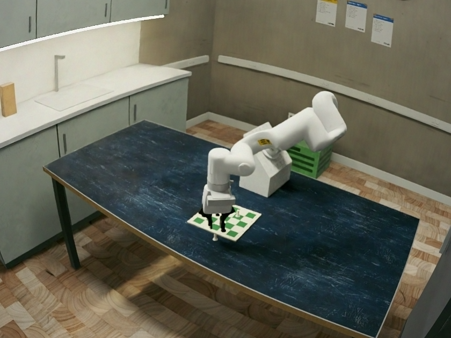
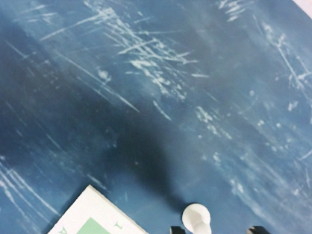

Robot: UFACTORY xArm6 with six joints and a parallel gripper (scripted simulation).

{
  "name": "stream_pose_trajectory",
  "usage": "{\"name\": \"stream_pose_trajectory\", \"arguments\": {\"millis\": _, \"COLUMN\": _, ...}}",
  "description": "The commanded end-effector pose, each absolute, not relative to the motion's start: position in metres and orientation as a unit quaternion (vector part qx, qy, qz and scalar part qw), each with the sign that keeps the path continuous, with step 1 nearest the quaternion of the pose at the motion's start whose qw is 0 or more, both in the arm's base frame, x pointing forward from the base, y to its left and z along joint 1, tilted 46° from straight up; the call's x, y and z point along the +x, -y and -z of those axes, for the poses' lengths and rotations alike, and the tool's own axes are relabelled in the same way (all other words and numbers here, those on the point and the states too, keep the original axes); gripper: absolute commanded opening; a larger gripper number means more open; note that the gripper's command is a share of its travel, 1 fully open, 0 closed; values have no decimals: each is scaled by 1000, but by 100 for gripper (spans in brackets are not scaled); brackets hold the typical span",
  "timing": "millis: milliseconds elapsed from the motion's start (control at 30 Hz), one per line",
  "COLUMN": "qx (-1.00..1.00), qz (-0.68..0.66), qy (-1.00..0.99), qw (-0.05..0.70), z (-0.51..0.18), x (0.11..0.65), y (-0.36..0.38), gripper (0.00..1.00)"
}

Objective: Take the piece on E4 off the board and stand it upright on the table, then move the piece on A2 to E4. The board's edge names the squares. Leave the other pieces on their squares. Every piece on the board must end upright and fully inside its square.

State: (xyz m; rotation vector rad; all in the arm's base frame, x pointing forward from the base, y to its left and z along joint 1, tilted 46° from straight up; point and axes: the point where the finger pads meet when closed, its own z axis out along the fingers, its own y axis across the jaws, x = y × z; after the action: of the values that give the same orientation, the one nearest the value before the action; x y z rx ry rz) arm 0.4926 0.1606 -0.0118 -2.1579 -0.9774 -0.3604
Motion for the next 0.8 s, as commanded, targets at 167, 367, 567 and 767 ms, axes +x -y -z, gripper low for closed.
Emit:
{"name": "stream_pose_trajectory", "arguments": {"millis": 167, "qx": -839, "qz": 141, "qy": 380, "qw": 364, "z": -13, "x": 495, "y": -136, "gripper": 35}}
{"name": "stream_pose_trajectory", "arguments": {"millis": 367, "qx": -839, "qz": 141, "qy": 380, "qw": 364, "z": -14, "x": 495, "y": -134, "gripper": 100}}
{"name": "stream_pose_trajectory", "arguments": {"millis": 567, "qx": -839, "qz": 141, "qy": 380, "qw": 364, "z": -14, "x": 495, "y": -134, "gripper": 100}}
{"name": "stream_pose_trajectory", "arguments": {"millis": 767, "qx": -839, "qz": 141, "qy": 380, "qw": 364, "z": -14, "x": 495, "y": -134, "gripper": 100}}
